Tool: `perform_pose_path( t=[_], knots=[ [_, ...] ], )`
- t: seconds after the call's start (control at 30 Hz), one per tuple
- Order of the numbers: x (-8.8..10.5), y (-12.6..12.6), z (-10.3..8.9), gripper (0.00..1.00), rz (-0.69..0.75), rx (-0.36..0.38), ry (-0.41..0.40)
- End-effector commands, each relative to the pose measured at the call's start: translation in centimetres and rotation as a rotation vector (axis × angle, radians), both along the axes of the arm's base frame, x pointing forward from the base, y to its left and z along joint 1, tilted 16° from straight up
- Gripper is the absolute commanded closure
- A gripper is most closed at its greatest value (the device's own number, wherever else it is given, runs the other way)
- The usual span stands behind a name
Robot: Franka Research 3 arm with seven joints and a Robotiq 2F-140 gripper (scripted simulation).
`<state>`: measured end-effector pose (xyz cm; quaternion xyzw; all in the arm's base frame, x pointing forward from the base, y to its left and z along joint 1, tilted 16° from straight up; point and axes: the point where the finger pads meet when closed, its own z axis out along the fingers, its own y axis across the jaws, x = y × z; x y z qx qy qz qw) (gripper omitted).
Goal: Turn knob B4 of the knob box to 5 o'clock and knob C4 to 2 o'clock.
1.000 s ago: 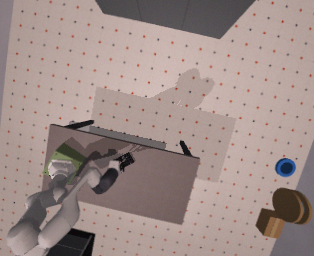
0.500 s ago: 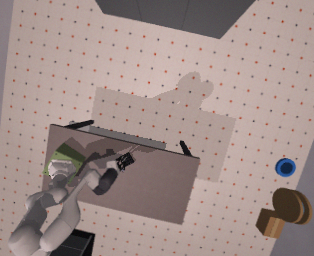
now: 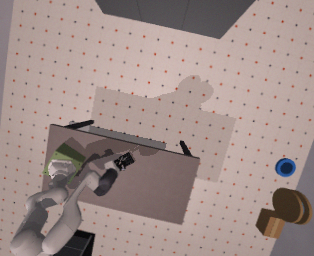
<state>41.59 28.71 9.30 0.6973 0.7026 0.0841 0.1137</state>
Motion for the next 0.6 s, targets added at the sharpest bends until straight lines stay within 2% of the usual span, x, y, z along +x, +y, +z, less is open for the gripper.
perform_pose_path(
  t=[0.0, 0.37, 0.57],
  knots=[
    [0.02, -0.23, 0.01, 0.88, 0.144, -0.057, 0.022],
    [0.00, -0.23, 0.12, 0.88, 0.296, -0.099, 0.030],
    [-0.02, -0.23, 0.21, 0.88, 0.425, -0.136, 0.036]
  ],
)
